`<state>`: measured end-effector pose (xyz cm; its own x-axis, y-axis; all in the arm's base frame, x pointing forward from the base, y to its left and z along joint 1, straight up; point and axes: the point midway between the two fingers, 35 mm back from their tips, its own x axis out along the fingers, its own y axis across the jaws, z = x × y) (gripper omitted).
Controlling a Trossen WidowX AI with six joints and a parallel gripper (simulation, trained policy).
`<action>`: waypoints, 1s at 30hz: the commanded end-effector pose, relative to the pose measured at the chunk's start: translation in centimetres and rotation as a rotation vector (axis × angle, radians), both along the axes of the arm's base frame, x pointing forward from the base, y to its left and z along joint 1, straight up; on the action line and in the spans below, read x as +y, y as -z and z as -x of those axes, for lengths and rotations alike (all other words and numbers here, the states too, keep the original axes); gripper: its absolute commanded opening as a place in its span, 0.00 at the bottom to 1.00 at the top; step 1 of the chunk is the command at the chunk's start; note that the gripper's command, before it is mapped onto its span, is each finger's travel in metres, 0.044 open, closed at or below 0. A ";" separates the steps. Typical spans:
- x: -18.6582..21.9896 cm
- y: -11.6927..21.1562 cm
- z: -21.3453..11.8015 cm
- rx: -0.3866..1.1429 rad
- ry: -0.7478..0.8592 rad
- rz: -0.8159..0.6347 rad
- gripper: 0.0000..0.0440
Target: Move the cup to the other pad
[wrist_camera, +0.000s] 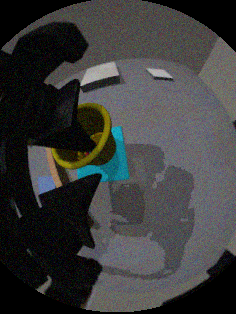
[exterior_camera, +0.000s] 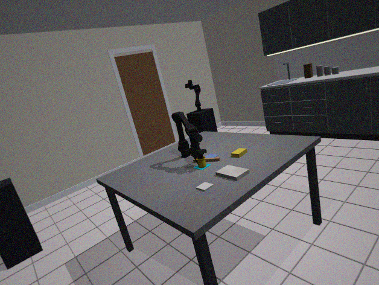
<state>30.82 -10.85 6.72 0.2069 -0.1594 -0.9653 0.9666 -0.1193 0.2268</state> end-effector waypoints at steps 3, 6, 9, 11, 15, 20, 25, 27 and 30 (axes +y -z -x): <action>-0.3 -1.1 -0.1 -0.054 -0.004 -0.005 0.39; -0.2 -1.6 0.2 -0.066 -0.006 -0.013 0.42; -0.2 -2.2 0.5 -0.079 -0.007 -0.020 0.44; -0.2 -2.6 0.7 -0.088 -0.008 -0.023 0.46; -0.2 -3.6 1.1 -0.110 -0.007 -0.027 0.50; -0.3 -5.2 1.5 -0.141 -0.002 -0.027 0.55; -0.6 -7.3 1.8 -0.180 0.004 -0.015 0.61; -0.9 -8.2 1.8 -0.197 0.006 -0.007 0.67; -1.3 -9.2 2.0 -0.213 0.014 0.001 0.81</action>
